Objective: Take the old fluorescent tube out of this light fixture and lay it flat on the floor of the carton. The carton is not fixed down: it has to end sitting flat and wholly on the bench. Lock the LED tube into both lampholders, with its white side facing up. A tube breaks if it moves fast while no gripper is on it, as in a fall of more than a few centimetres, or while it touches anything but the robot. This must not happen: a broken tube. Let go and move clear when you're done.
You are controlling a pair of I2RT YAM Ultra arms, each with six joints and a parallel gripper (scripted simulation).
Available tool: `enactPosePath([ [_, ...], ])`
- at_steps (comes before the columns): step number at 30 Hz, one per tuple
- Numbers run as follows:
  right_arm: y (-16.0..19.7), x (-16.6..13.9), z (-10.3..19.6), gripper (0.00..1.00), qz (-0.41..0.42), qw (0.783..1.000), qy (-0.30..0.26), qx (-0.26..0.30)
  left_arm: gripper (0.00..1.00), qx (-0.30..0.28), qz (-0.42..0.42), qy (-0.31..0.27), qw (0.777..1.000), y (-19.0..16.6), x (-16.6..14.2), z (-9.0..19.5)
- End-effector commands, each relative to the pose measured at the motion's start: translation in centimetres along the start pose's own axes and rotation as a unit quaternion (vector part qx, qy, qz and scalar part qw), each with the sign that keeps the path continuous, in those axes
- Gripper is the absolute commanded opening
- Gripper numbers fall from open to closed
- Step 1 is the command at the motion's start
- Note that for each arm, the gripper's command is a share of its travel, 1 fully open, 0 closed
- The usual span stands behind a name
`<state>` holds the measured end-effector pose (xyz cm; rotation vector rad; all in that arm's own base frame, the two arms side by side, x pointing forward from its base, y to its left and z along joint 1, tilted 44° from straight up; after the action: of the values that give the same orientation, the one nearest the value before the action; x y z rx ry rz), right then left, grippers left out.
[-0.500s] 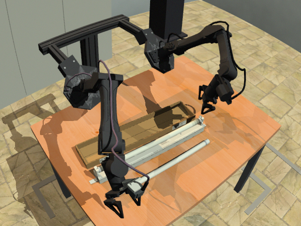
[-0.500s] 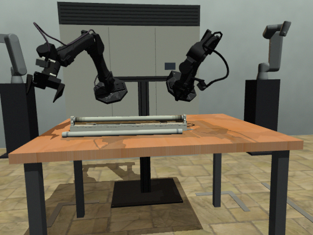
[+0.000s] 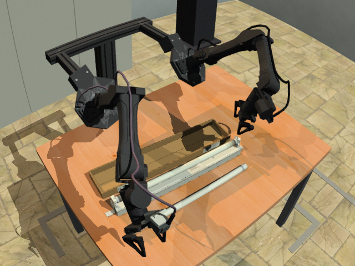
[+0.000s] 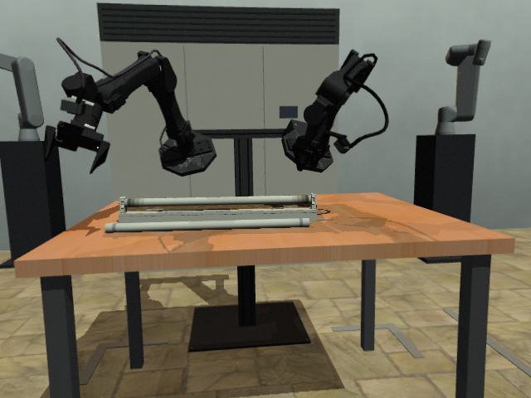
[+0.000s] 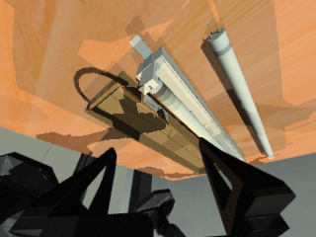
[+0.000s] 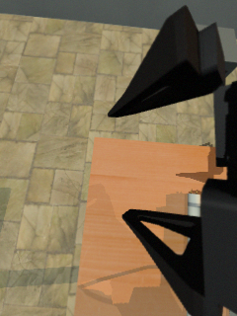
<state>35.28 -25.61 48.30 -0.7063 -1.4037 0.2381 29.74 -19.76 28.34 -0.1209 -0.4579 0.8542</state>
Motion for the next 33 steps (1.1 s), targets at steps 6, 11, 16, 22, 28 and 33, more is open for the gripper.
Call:
enactPosePath([
  [6, -0.56, 0.81, 0.69, 1.00, 0.003, 1.000, -0.008, -0.008, 0.49, -0.011, -0.003, 0.000, 1.000, -0.10, -0.23, 0.74],
  [11, -0.56, 0.81, 0.69, 1.00, 0.003, 1.000, -0.008, -0.008, 0.49, -0.011, -0.003, 0.000, 1.000, -0.10, -0.23, 0.74],
  [16, -0.56, 0.81, 0.69, 1.00, 0.003, 1.000, -0.008, -0.008, 0.49, -0.011, -0.003, 0.000, 1.000, -0.10, -0.23, 0.74],
  [22, -0.56, 0.81, 0.69, 0.49, 0.003, 1.000, -0.008, -0.008, 0.49, -0.011, -0.003, 0.000, 1.000, -0.10, -0.23, 0.74],
  [28, -0.56, 0.81, 0.69, 0.49, 0.003, 1.000, -0.008, -0.008, 0.49, -0.011, -0.003, 0.000, 1.000, -0.10, -0.23, 0.74],
  [33, -0.56, 0.81, 0.69, 0.49, 0.003, 1.000, -0.008, -0.008, 0.49, -0.011, -0.003, 0.000, 1.000, -0.10, -0.23, 0.74],
])
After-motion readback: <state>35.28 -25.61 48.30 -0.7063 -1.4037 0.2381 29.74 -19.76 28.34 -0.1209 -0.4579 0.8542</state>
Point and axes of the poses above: on each arm, the point where the finger pads meet when closed, its own z axis back along the fingers, its own y axis across the jaws, x = y × z, the point moved 9 cm from there along z, back along the fingers, and after that the axes turned 8 degrees about z, right-handed, at the moved point
